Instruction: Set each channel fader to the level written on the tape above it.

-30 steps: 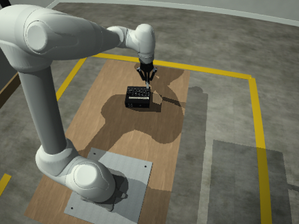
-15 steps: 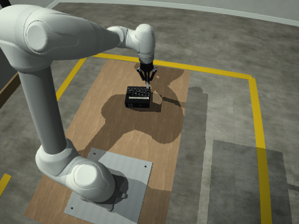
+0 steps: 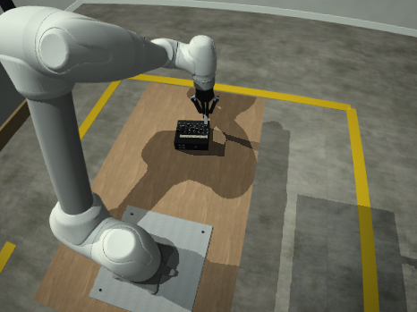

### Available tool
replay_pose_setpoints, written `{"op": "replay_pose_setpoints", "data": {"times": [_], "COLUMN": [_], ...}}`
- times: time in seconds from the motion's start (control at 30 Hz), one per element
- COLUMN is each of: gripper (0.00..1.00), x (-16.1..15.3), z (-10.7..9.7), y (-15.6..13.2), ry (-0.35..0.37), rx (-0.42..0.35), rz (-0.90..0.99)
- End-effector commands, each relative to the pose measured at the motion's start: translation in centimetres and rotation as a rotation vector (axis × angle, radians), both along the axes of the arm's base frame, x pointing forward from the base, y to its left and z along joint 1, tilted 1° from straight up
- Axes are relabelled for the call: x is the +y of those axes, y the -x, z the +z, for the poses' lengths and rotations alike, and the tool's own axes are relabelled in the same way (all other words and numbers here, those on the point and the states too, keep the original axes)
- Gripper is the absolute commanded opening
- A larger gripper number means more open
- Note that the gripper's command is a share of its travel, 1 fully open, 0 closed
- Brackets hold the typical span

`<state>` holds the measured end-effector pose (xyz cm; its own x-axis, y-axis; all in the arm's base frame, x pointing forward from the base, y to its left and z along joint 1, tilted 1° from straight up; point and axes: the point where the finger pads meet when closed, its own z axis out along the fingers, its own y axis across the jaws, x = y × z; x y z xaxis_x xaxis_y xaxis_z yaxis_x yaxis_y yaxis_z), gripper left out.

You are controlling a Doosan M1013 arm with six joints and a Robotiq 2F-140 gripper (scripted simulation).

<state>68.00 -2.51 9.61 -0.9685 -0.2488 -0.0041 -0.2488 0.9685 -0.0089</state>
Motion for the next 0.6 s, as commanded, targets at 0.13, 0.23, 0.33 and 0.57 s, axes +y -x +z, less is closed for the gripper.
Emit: {"op": "replay_pose_setpoints", "data": {"times": [0.13,0.23,0.33,0.57], "gripper": [0.0,0.0,0.0,0.0], "x": [0.0,0.0,0.0,0.0], "z": [-0.27,-0.32,-0.33,-0.33], "y": [0.0,0.0,0.0,0.0], "ry": [0.0,0.0,0.0,0.0], "rx": [0.0,0.0,0.0,0.0], "rz": [0.0,0.0,0.0,0.0]}}
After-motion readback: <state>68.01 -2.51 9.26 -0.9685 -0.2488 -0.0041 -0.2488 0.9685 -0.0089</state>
